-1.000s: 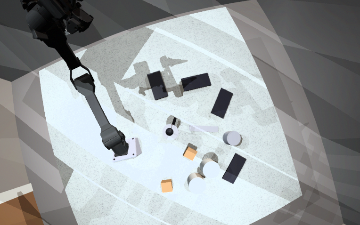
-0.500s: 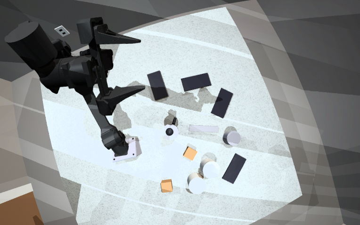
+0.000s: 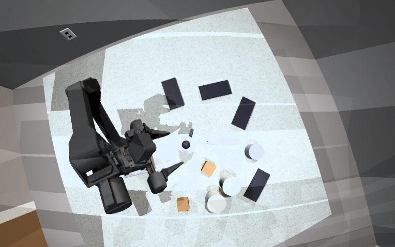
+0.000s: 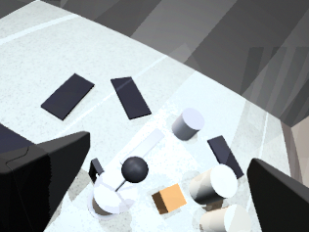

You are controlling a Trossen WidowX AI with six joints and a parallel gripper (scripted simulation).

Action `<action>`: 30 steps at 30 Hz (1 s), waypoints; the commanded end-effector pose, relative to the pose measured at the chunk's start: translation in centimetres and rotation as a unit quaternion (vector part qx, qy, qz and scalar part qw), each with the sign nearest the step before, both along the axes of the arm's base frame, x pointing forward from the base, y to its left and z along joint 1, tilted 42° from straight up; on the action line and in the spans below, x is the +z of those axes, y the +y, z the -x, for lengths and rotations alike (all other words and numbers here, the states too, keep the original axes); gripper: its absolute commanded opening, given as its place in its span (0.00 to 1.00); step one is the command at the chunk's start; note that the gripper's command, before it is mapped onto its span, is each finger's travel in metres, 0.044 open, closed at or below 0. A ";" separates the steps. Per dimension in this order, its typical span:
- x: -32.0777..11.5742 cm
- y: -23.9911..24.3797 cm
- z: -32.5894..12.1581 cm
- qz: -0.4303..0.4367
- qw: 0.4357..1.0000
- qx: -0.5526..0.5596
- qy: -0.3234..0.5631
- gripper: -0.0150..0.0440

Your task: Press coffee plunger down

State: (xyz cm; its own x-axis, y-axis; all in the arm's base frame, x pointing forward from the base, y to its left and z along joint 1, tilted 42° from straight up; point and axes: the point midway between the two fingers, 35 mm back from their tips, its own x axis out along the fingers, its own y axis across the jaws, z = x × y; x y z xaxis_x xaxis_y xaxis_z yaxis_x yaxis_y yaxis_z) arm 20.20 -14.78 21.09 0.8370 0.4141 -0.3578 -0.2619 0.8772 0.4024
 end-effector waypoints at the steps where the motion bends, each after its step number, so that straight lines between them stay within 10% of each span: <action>1: -1.8 1.5 0.6 -0.145 0.988 -0.027 0.050 1.00; 30: -7.1 5.9 -1.2 -0.139 0.988 -0.031 0.062 1.00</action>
State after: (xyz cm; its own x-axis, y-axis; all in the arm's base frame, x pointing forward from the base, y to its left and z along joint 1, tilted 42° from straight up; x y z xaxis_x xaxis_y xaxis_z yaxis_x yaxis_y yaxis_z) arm 21.00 -9.28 14.09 0.8204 0.4583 -0.3419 -0.1427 0.7431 0.6538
